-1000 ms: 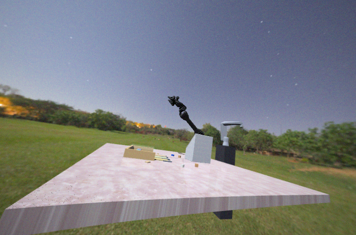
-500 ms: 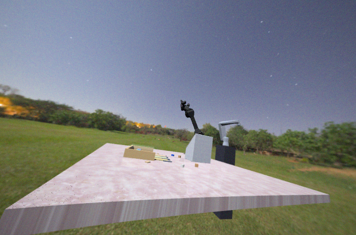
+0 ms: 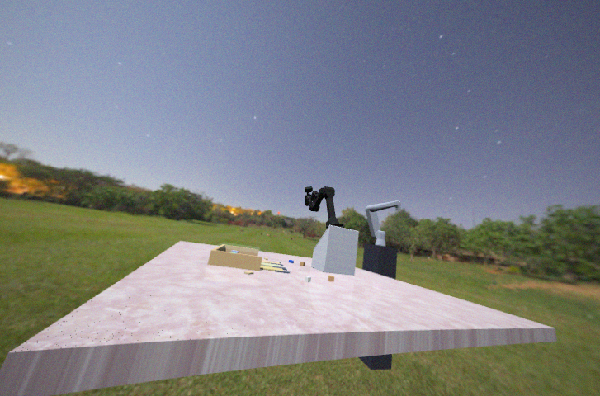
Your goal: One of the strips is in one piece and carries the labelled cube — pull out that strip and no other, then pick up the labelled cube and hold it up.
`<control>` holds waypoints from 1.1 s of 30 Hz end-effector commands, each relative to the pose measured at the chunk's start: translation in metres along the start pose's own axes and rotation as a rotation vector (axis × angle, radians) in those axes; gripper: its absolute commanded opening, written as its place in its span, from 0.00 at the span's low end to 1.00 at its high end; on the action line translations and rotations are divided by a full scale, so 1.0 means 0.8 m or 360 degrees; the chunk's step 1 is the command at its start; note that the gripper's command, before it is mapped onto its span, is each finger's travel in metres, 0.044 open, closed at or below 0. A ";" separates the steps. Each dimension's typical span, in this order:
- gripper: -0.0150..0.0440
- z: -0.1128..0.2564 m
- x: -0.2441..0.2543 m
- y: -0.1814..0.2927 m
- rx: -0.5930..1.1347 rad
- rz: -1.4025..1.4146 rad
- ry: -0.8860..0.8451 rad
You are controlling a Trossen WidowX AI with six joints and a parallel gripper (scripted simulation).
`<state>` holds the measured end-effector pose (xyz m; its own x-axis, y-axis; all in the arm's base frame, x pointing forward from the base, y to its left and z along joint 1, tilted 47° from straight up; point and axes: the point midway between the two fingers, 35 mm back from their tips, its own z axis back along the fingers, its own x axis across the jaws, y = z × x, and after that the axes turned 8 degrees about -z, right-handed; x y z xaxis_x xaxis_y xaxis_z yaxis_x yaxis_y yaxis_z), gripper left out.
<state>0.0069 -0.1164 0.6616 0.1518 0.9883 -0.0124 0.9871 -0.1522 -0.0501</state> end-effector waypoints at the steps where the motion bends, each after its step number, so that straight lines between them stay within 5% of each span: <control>1: 0.93 0.032 -0.069 0.035 -0.0020 -0.0038 0.0254; 16: 0.93 0.192 -0.172 0.256 0.0419 -0.0087 0.0998; 33: 0.93 0.420 -0.047 0.471 0.1506 0.0068 0.1174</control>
<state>0.3269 -0.2398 0.3519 0.4112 0.6937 0.5914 0.7217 0.1486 -0.6760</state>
